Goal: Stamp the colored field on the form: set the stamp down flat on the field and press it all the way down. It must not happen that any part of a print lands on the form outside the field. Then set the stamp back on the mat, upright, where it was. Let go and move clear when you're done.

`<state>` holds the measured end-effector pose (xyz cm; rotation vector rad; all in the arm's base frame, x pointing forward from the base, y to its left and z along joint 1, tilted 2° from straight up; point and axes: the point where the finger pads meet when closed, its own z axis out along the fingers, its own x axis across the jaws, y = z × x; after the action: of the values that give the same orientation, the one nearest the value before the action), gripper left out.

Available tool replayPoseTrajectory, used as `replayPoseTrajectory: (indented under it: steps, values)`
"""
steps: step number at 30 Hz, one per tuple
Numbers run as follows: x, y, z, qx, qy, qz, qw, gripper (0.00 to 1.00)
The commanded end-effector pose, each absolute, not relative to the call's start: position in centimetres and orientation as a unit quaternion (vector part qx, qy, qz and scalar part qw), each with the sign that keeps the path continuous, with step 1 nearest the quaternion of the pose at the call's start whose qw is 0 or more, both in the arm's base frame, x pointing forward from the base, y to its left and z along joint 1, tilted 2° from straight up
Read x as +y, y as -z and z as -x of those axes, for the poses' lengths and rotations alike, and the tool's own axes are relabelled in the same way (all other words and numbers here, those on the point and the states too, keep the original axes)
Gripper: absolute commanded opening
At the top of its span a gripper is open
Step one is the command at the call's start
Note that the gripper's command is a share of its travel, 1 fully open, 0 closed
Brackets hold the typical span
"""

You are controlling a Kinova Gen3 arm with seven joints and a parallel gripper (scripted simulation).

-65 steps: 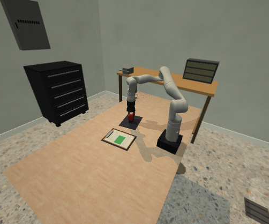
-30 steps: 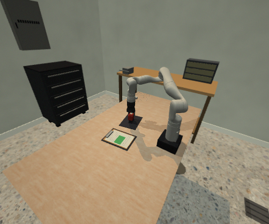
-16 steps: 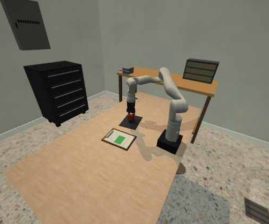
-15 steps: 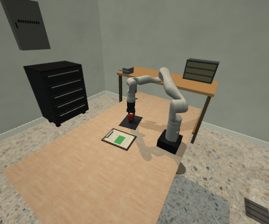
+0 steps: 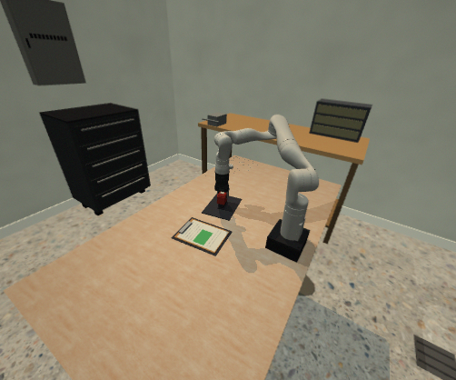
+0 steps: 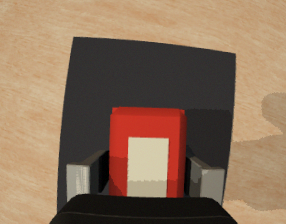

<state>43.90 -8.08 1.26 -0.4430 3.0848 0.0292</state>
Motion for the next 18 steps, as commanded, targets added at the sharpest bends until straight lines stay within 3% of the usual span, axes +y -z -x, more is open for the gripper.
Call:
replayPoseTrajectory:
  steps: [1,18]
  values:
    - [-7.84,-1.06,-44.07,0.990,-0.010,0.142,0.016,1.00]
    - [-7.84,-0.86,-44.07,0.990,-0.010,0.142,0.016,1.00]
